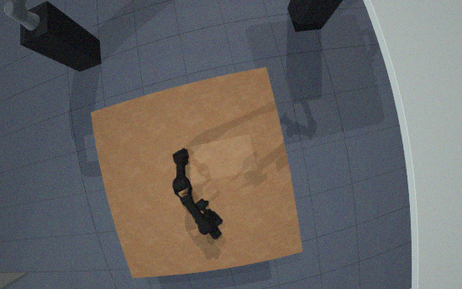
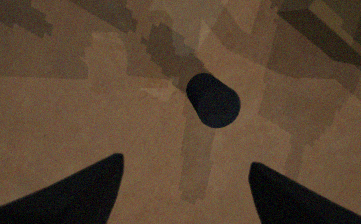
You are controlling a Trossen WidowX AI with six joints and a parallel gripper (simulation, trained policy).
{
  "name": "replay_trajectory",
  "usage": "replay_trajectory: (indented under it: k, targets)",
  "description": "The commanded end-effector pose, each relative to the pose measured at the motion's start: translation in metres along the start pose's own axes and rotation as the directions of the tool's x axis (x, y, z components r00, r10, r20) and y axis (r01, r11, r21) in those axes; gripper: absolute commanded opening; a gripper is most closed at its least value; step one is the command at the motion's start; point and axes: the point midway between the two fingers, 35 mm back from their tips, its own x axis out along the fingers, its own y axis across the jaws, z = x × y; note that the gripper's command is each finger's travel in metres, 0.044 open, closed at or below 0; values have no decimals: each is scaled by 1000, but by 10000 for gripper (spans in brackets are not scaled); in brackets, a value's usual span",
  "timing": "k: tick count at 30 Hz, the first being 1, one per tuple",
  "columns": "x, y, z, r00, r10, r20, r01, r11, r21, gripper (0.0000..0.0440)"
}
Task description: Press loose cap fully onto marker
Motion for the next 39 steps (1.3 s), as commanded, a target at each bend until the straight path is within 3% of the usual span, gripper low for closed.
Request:
replay_trajectory:
  k: [1, 28, 33, 39]
  targets:
    - [8, -4, 5, 1000, -22, -5, 22, 1000, -8, 307]
    - [69, -19, 12, 993, -105, -46, 100, 988, -115, 248]
    - [74, -22, 13, 994, -110, -29, 105, 985, -136, 204]
    - [65, -24, 15, 996, -88, -7, 86, 985, -153, 54]
